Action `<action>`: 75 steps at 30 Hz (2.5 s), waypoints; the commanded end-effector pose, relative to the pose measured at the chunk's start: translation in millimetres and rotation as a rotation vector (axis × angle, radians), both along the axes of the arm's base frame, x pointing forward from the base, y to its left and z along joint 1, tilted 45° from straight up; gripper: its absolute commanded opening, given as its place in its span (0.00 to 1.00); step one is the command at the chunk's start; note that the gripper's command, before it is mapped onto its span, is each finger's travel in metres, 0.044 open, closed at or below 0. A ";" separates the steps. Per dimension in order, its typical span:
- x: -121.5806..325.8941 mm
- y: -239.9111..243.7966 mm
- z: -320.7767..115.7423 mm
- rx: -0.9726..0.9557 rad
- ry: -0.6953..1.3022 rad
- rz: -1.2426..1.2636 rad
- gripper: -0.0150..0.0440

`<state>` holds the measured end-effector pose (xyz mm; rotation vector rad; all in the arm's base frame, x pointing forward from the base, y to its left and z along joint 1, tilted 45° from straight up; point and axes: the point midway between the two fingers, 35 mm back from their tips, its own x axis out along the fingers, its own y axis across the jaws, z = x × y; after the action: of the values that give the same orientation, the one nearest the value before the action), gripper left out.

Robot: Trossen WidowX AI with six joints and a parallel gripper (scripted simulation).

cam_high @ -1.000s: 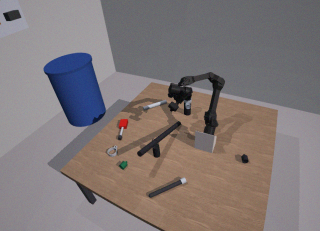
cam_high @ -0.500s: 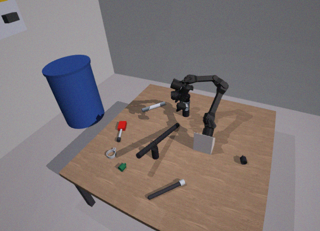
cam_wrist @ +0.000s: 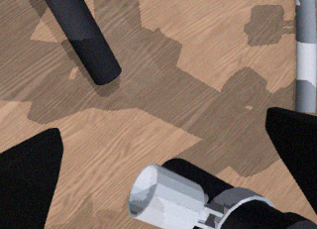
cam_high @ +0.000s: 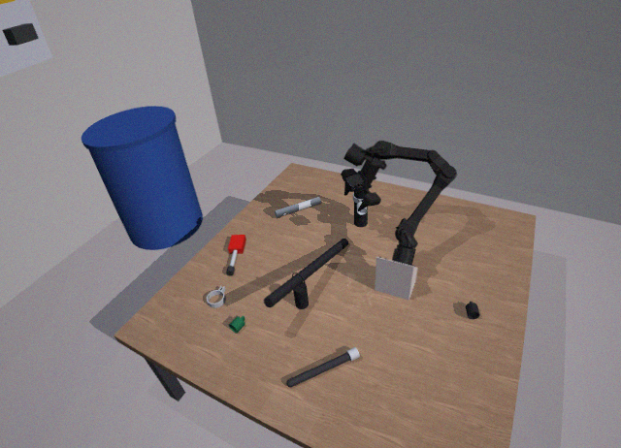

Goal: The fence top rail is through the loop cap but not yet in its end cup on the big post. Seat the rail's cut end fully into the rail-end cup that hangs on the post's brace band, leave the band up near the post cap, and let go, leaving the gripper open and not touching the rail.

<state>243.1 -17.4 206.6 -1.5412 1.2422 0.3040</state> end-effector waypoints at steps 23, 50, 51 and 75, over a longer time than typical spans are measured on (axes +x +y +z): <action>-37.4 -42.2 44.6 -0.359 0.383 0.713 1.00; -24.2 -79.2 4.1 -0.362 0.381 0.711 1.00; -23.3 -79.9 3.0 -0.362 0.381 0.711 1.00; -4.0 -98.8 -25.5 -0.364 0.380 0.711 1.00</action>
<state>237.2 -113.6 187.4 -2.3004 1.0208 0.8919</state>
